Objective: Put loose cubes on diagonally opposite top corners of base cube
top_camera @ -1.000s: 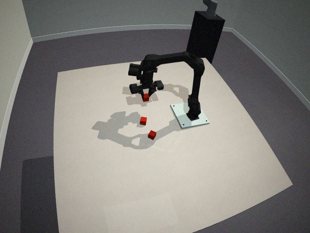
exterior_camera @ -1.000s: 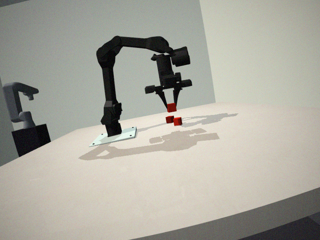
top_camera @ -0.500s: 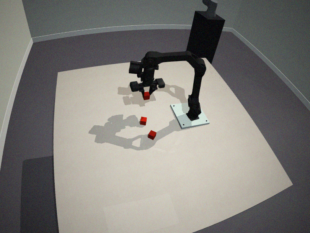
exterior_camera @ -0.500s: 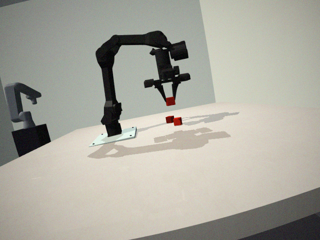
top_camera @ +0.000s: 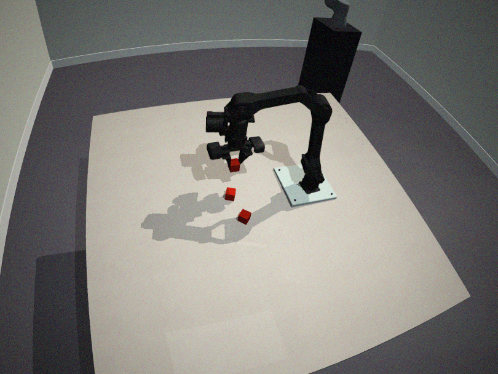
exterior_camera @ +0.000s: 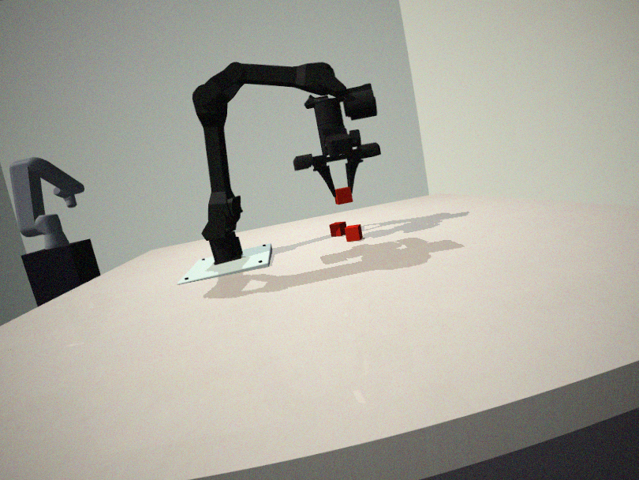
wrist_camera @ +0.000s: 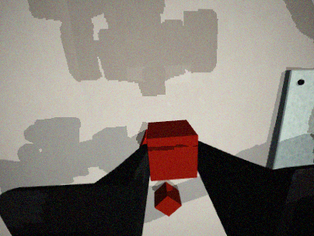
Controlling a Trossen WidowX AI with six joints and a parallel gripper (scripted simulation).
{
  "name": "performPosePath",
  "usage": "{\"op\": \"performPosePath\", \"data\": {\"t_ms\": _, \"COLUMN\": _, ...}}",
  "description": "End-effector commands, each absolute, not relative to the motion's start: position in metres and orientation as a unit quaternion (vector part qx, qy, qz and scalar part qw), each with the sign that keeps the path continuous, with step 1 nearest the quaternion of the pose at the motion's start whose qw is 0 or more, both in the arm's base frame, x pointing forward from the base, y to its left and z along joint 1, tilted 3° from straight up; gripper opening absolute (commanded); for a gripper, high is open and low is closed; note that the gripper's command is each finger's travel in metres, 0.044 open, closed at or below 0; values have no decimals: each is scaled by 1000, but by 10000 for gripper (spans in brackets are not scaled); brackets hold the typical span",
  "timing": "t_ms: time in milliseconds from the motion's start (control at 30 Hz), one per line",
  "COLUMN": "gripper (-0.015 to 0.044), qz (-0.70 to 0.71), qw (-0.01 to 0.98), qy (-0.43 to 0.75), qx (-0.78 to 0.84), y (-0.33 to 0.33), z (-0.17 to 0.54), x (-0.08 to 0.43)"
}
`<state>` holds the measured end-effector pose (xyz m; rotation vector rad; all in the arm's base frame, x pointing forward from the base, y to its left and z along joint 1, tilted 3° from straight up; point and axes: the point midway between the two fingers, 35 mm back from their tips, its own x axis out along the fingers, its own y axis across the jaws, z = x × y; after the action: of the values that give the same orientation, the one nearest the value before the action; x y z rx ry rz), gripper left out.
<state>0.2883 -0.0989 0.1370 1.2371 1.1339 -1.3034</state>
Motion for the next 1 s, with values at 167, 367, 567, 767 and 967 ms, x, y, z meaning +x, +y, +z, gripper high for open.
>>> {"op": "performPosePath", "data": {"t_ms": 167, "gripper": 105, "qz": -534, "qw": 485, "qy": 468, "qx": 510, "y": -71, "z": 128, "x": 297}}
{"op": "performPosePath", "data": {"t_ms": 367, "gripper": 105, "qz": -533, "qw": 486, "qy": 469, "qx": 510, "y": -52, "z": 123, "x": 301}}
{"op": "performPosePath", "data": {"t_ms": 567, "gripper": 105, "qz": -532, "qw": 486, "qy": 470, "qx": 510, "y": -32, "z": 117, "x": 303}}
{"op": "performPosePath", "data": {"t_ms": 767, "gripper": 105, "qz": -531, "qw": 486, "qy": 471, "qx": 510, "y": -13, "z": 112, "x": 305}}
{"op": "performPosePath", "data": {"t_ms": 967, "gripper": 105, "qz": -531, "qw": 486, "qy": 472, "qx": 510, "y": 6, "z": 107, "x": 305}}
